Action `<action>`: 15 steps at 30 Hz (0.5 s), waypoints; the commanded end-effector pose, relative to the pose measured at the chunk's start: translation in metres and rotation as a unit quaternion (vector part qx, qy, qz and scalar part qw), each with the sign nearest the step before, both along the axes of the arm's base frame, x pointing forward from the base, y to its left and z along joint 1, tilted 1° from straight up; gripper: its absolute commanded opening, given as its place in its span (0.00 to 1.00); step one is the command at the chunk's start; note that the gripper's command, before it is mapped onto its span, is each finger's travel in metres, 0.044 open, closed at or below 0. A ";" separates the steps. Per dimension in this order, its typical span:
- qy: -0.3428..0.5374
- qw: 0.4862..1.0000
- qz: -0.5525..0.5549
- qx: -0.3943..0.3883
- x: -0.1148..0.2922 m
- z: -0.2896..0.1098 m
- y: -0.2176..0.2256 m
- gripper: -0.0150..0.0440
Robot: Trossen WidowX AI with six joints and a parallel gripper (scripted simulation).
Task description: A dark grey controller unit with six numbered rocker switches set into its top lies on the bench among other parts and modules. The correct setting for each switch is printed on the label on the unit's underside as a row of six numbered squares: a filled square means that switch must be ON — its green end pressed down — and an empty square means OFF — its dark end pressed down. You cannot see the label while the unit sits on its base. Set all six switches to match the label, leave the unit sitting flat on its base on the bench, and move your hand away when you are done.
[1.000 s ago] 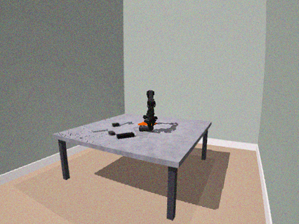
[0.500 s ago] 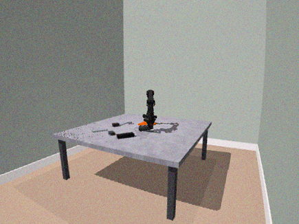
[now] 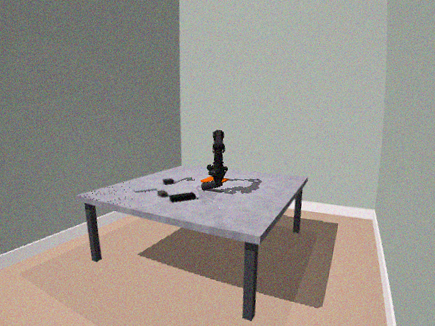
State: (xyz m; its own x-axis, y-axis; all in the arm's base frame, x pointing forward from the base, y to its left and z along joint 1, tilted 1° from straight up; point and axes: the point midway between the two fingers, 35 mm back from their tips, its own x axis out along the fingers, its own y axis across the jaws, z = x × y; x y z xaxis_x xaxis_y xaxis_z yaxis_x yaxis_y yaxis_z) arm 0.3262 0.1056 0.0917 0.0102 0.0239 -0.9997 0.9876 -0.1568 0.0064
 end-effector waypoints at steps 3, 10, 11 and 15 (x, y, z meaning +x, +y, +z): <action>-0.004 1.000 0.000 -0.002 0.000 0.007 -0.004 0.82; -0.004 1.000 0.000 -0.002 -0.001 0.012 -0.008 0.82; -0.004 1.000 0.000 -0.002 -0.001 0.013 -0.008 0.82; -0.004 1.000 0.000 -0.002 -0.001 0.015 -0.010 0.82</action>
